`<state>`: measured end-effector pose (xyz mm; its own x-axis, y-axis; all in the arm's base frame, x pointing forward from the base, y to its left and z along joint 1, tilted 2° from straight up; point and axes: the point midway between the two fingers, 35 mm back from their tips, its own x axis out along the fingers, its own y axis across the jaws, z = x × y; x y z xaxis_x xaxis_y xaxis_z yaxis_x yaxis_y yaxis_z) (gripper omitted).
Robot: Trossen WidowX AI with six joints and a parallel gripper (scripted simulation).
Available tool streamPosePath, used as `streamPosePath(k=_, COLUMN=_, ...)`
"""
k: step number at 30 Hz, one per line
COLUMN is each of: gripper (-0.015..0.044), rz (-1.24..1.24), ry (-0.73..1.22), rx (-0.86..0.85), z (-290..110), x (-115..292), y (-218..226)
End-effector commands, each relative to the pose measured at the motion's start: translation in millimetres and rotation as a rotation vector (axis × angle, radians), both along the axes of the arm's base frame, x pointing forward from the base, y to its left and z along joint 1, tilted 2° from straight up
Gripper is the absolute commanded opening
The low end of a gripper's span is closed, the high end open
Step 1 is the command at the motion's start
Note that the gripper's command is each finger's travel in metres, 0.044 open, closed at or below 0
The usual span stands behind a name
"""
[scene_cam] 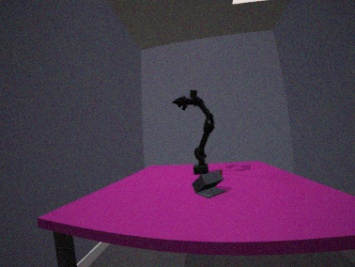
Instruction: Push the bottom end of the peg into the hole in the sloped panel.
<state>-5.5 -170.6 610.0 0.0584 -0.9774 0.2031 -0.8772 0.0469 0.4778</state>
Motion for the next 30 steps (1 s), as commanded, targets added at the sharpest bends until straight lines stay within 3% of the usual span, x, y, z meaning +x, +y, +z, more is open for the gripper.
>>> streamPosePath(k=1, gripper=0.0426, rz=0.001, ry=0.002, rx=0.001, z=-0.2, x=0.1, y=-0.4)
streamPosePath(k=30, gripper=0.0440, rz=0.222, ry=0.385, rx=0.087, z=-45.7, x=38.0, y=-56.2)
